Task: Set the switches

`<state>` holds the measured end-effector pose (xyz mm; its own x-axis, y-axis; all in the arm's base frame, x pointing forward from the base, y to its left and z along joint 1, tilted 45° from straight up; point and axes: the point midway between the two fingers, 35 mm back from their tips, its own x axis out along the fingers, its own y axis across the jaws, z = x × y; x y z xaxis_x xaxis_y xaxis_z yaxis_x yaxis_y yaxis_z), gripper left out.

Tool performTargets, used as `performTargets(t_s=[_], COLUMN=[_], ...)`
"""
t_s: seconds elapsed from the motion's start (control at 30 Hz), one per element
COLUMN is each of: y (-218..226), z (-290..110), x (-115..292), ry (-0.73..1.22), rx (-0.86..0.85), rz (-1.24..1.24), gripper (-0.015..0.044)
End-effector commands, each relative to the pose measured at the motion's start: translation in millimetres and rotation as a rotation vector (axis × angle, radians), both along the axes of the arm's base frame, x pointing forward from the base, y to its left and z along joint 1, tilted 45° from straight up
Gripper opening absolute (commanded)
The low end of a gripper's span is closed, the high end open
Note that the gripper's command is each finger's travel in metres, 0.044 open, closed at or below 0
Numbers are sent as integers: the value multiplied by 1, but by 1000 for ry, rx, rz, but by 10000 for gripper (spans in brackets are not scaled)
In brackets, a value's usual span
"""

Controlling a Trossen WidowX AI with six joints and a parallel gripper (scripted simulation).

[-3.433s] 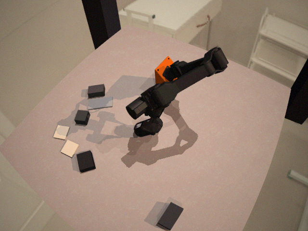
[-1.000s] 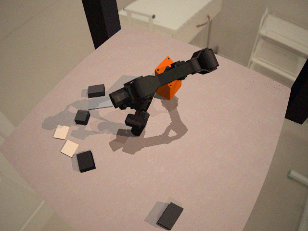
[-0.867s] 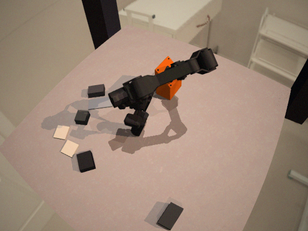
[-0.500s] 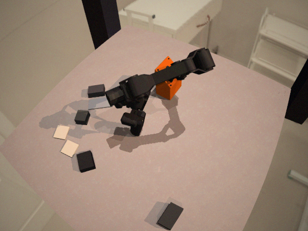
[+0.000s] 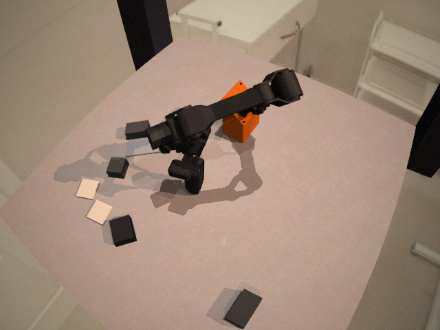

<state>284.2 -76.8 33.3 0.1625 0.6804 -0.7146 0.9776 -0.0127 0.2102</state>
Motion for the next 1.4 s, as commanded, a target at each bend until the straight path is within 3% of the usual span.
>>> performTargets(t_s=[0.0,1.37], y=[-2,-25], z=[-6,-30], x=[1,6], ry=[4,3], rx=[-3,-4], rz=[10,10], gripper=[337,337])
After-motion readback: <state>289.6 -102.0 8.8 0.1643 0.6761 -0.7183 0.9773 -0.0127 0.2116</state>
